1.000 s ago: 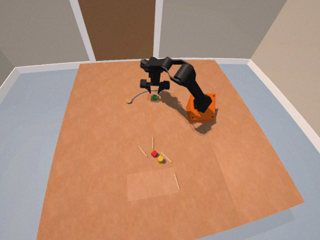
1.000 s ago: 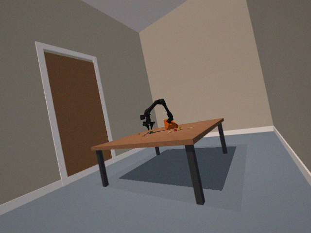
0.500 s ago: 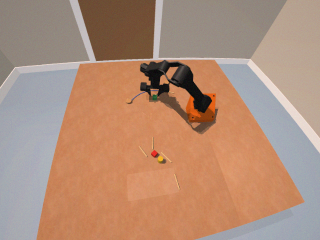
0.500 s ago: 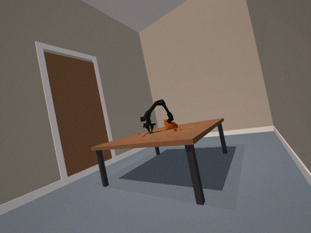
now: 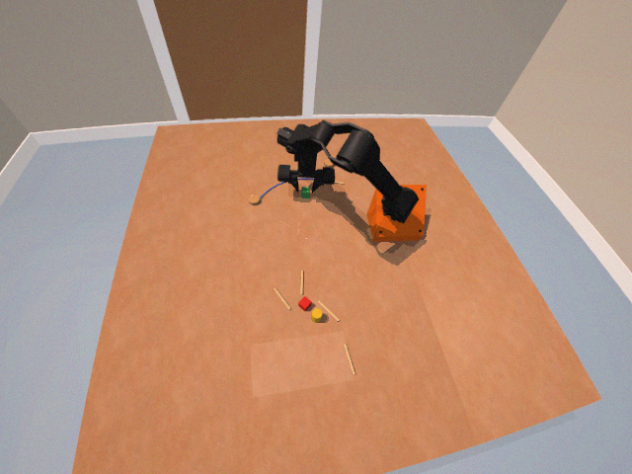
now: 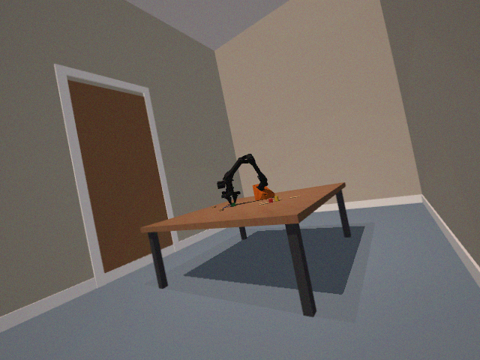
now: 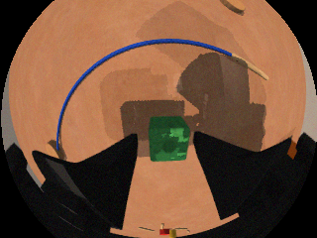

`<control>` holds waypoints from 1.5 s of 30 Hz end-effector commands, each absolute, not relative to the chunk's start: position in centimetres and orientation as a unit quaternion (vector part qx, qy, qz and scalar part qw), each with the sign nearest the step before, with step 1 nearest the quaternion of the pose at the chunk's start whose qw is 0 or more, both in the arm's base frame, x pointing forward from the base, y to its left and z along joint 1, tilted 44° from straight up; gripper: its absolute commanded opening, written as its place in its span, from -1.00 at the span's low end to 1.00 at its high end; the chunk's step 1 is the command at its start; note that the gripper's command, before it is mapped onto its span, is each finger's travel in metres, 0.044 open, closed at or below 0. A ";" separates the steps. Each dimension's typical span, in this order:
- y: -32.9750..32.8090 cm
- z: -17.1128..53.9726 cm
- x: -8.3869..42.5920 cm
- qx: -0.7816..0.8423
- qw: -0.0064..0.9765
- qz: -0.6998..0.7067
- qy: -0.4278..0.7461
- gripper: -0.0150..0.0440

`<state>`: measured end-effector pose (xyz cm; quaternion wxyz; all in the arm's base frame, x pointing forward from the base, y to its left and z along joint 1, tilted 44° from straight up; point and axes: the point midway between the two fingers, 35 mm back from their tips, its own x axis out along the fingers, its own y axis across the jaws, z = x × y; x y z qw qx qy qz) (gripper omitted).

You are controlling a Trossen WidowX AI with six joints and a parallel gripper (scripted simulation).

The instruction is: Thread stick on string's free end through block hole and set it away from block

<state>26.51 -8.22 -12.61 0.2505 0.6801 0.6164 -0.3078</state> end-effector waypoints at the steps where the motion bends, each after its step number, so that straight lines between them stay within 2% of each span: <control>1: -8.2 -12.6 26.5 0.680 0.251 -0.308 0.616 0.22; 6: -8.2 -12.6 26.5 0.680 0.251 -0.308 0.616 -0.23; 12: -8.2 -12.6 26.5 0.680 0.251 -0.308 0.616 -0.36; 14: -8.2 -12.6 26.5 0.680 0.251 -0.308 0.616 -0.49; 45: -9.1 -11.5 26.4 0.674 0.258 -0.318 0.615 -0.49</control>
